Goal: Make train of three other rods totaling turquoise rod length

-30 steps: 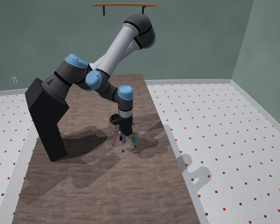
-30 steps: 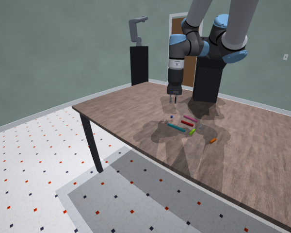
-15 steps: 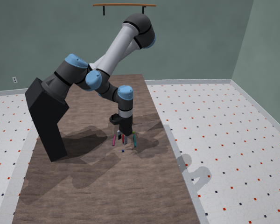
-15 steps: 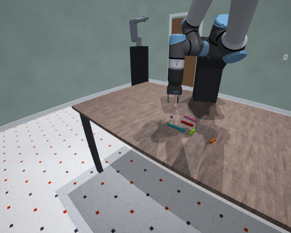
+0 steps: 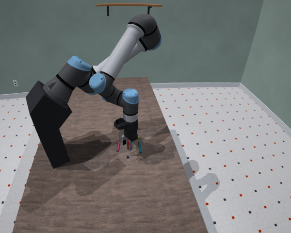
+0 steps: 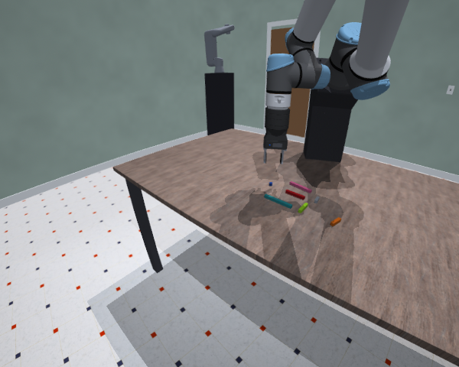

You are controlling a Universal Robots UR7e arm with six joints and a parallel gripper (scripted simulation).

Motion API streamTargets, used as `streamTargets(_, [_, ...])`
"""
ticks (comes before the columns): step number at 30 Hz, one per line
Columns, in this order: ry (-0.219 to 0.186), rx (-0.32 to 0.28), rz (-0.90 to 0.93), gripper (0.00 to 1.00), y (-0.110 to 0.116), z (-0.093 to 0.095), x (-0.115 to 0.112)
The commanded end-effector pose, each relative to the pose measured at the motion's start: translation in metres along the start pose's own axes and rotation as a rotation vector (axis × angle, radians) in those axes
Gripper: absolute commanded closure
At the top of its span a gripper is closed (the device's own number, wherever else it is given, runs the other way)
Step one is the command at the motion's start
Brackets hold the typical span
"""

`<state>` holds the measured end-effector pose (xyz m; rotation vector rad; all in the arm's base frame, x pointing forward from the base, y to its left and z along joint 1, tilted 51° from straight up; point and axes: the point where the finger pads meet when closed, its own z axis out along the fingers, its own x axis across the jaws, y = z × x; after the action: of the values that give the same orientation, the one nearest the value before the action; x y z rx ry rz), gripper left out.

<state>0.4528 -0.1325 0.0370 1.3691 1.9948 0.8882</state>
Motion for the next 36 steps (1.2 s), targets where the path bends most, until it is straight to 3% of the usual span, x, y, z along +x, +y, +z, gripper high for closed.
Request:
streamTargets(1, [0.000, 0.002, 0.007, 0.00, 0.001, 0.000, 0.001])
streamTargets(18, [0.012, 0.040, 0.182, 0.00, 0.035, 0.013, 0.029])
streamTargets(33, [-0.004, 0.060, 0.519, 0.00, 0.111, 0.026, 0.092])
streamTargets(36, [-0.005, 0.058, 0.543, 0.00, 0.117, 0.026, 0.097])
